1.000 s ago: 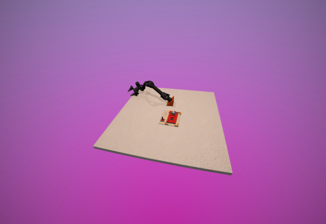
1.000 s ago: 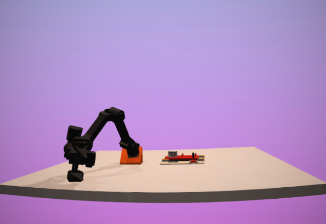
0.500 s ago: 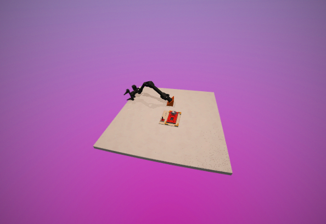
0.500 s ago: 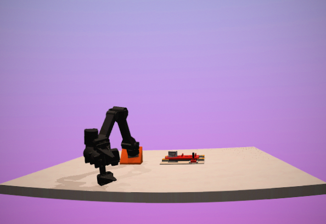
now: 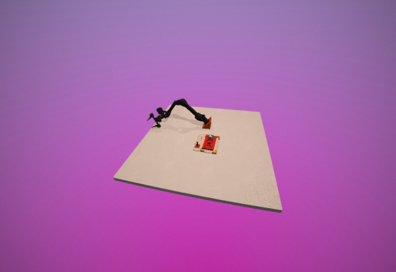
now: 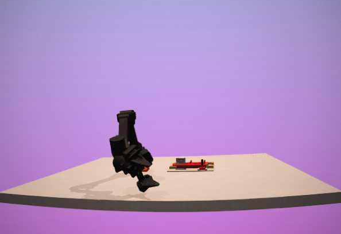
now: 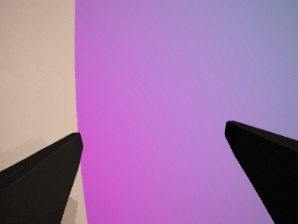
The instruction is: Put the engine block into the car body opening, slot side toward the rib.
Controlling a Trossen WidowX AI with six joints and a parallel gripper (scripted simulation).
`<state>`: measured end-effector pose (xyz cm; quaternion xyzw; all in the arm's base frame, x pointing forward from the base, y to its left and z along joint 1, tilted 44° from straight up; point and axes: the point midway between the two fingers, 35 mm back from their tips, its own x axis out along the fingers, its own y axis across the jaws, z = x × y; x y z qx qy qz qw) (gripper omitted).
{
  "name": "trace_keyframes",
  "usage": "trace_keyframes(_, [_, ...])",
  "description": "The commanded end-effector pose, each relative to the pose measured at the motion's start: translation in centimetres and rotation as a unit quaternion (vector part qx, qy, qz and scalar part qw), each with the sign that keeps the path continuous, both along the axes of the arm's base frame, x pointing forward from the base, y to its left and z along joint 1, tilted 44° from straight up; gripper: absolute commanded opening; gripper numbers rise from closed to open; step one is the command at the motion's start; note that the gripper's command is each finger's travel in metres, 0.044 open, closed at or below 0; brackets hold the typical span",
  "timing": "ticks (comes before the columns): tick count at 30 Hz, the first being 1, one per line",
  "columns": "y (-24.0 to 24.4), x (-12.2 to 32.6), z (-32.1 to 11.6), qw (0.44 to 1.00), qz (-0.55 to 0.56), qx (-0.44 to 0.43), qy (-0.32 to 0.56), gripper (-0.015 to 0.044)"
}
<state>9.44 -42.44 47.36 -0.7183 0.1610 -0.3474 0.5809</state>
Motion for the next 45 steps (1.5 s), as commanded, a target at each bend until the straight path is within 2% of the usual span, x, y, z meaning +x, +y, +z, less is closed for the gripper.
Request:
trace_keyframes(1, [0.3, 2.9, -0.5, 0.998, 0.027, 0.044, -0.027, 0.044])
trace_keyframes(10, [-0.2, 7.1, -3.5, 0.986, 0.057, 0.142, -0.058, 0.044])
trace_keyframes(24, [2.2, 19.0, -12.3, 0.927, 0.109, 0.353, -0.056, 0.044])
trace_keyframes(35, [7.9, 27.1, -20.0, 0.862, 0.117, 0.494, 0.003, 0.044])
trace_keyframes(45, [15.5, 32.1, -26.7, 0.798, 0.101, 0.588, 0.083, 0.044])
